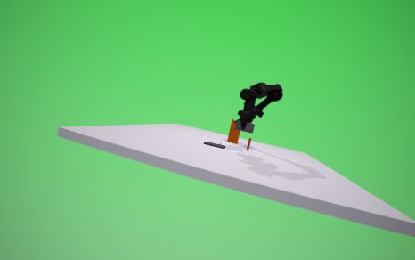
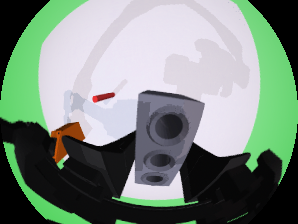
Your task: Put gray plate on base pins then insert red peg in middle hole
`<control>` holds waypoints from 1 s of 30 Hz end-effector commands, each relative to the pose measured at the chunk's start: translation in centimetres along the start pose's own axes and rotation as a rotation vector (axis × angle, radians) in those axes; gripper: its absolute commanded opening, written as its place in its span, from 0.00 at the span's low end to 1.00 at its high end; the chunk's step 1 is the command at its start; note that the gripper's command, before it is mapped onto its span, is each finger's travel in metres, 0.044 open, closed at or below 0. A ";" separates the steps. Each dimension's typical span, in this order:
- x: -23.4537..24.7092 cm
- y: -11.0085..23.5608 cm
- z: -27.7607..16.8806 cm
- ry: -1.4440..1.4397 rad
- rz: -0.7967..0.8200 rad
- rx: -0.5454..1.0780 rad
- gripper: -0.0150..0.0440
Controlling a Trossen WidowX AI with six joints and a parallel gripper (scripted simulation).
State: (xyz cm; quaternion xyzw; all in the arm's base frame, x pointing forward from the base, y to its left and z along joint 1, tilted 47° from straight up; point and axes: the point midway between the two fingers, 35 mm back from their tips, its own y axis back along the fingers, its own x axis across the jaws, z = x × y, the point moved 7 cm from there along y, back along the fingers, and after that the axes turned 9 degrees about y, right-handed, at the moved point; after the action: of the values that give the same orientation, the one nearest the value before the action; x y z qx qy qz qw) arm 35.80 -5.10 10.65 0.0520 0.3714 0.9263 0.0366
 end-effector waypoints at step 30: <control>-0.7 -2.4 -7.3 0.096 -0.001 0.007 0.25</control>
State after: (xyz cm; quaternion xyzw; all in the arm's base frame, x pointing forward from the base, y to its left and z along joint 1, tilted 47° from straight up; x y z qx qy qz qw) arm 35.77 -8.02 4.89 0.0139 0.3736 0.9272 0.0223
